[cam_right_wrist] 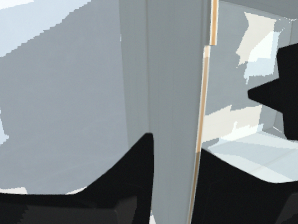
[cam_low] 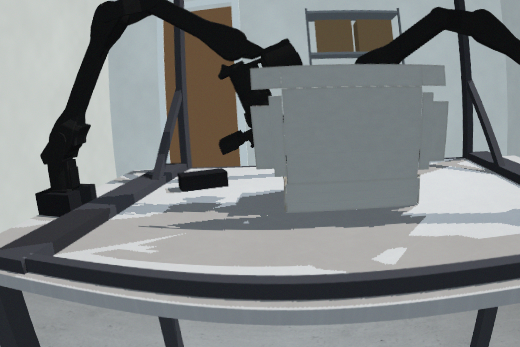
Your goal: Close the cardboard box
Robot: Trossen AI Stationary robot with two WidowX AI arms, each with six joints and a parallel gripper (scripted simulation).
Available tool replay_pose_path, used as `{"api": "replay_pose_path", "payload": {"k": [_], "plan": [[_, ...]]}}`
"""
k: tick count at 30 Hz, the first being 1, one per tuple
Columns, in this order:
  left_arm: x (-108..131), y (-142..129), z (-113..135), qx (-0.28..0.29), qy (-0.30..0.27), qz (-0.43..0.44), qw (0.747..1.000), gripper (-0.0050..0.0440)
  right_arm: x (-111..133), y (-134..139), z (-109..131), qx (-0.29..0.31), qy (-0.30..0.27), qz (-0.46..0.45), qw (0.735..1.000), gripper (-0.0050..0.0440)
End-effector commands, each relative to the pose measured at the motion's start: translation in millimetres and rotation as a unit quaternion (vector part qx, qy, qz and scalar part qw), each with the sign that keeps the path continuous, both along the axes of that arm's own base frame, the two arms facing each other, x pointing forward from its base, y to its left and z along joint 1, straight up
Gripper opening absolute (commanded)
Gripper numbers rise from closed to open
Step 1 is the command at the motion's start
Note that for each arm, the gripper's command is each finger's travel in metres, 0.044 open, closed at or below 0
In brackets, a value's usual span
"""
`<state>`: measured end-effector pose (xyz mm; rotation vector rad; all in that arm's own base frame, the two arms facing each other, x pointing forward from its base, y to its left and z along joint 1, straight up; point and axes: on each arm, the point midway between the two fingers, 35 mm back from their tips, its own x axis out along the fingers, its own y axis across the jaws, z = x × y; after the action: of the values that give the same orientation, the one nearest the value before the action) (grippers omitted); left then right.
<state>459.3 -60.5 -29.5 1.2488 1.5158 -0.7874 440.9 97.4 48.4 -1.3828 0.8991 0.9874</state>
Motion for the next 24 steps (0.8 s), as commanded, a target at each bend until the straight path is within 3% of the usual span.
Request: {"api": "replay_pose_path", "payload": {"k": [1,4,8,21,24], "plan": [[-2.9,0.0,-17.1,-0.002,0.013,0.002,1.0,0.0096,12.4,1.0,16.5,0.004,-0.03,-0.001,1.0,0.0043],[-2.9,0.0,-17.1,-0.002,0.013,0.002,1.0,0.0096,7.0,0.8,28.7,0.004,-0.035,-0.001,0.999,0.0043],[-2.9,0.0,-17.1,-0.002,0.013,0.002,1.0,0.0096,-13.5,-0.9,67.0,0.005,-0.049,-0.001,0.999,0.0043],[-2.9,0.0,-17.1,-0.002,0.013,0.002,1.0,0.0096,-19.0,-1.6,75.1,0.005,-0.052,-0.001,0.999,0.0043],[-6.9,-2.2,-4.9,-0.002,0.016,0.002,1.0,0.0096,-19.0,-1.6,75.1,0.005,-0.052,-0.001,0.999,0.0]]}}
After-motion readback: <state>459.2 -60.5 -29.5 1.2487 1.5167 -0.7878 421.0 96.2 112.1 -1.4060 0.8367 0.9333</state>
